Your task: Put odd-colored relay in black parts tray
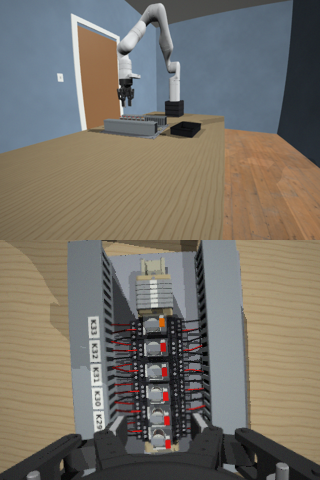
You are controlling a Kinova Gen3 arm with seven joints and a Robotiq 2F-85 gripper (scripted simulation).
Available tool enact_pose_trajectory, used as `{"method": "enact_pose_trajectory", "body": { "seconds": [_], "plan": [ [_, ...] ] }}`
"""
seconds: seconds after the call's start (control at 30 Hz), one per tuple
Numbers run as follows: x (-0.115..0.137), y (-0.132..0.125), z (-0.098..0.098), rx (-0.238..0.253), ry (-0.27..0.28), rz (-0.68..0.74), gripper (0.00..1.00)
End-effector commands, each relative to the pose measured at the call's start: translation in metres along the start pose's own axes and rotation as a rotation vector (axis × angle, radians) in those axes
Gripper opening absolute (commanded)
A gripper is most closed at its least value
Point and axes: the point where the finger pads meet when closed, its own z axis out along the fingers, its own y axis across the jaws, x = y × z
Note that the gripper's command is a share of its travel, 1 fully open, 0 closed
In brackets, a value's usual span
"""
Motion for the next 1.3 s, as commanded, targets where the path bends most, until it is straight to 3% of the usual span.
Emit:
{"method": "enact_pose_trajectory", "body": {
  "seconds": [0.0, 1.27],
  "plan": [
    [-0.0067, 0.0000, -0.0012, -0.004, 0.001, 0.004, 0.61],
    [-0.0149, 0.0008, -0.0021, -0.011, 0.009, -0.017, 0.61]
  ]
}}
